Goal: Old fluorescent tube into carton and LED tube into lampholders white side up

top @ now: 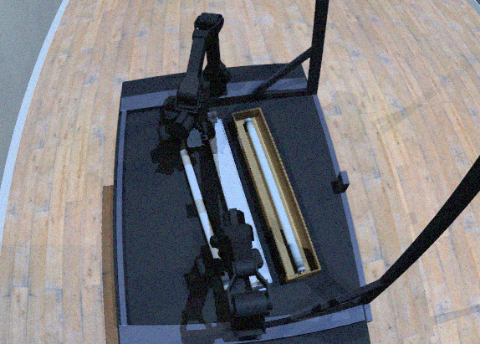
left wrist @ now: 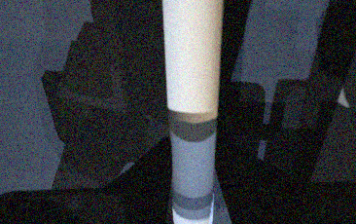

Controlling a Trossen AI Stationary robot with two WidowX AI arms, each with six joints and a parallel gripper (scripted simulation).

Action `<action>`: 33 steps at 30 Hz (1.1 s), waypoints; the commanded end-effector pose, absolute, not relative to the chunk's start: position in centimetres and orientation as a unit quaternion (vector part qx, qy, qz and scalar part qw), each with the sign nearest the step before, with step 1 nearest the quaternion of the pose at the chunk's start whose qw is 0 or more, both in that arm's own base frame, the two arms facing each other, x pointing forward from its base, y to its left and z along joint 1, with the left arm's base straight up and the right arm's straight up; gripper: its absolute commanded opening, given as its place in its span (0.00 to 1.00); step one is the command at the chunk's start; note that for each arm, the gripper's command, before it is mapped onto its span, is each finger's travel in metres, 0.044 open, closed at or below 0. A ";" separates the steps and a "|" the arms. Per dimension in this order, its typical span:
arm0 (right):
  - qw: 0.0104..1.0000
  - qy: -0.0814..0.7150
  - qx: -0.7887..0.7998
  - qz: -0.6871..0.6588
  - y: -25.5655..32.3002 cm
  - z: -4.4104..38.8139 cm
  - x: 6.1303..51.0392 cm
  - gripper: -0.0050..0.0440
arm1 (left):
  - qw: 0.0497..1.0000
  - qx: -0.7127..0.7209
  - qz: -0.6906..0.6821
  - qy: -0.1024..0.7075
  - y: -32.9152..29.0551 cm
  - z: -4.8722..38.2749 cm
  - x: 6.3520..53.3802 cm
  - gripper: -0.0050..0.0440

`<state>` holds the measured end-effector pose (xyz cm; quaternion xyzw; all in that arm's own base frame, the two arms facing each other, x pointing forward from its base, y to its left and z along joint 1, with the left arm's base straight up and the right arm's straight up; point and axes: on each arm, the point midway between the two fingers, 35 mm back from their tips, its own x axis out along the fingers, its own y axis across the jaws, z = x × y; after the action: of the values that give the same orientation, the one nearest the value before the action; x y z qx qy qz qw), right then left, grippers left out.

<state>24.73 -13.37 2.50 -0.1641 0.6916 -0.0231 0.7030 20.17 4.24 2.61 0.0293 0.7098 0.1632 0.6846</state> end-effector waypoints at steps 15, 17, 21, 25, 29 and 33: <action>0.716 0.686 -0.129 0.010 -14.3 7.0 25.4 0.25 | 0.702 -0.014 0.125 0.701 4.7 6.6 20.5 0.26; 0.716 0.688 -0.113 0.027 -14.5 7.1 25.4 0.25 | 0.705 -0.031 0.109 0.700 4.8 6.7 20.4 0.26; 0.712 0.695 -0.073 0.069 -14.9 7.2 25.4 0.25 | 0.710 -0.074 0.066 0.697 5.3 6.8 20.4 0.26; 0.707 0.699 -0.037 0.105 -15.3 7.1 25.5 0.25 | 0.713 -0.109 0.030 0.692 5.7 6.9 20.3 0.26; 0.704 0.700 -0.020 0.121 -15.4 7.1 25.5 0.25 | 0.714 -0.124 0.014 0.689 5.8 6.9 20.3 0.26; 0.698 0.701 0.005 0.147 -15.6 7.0 25.5 0.25 | 0.713 -0.149 -0.012 0.685 6.0 6.8 20.3 0.26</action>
<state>25.04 -15.04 6.44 -0.0081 0.7058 0.1312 0.6962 19.85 5.62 6.36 -0.1323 0.6929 0.0078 0.7088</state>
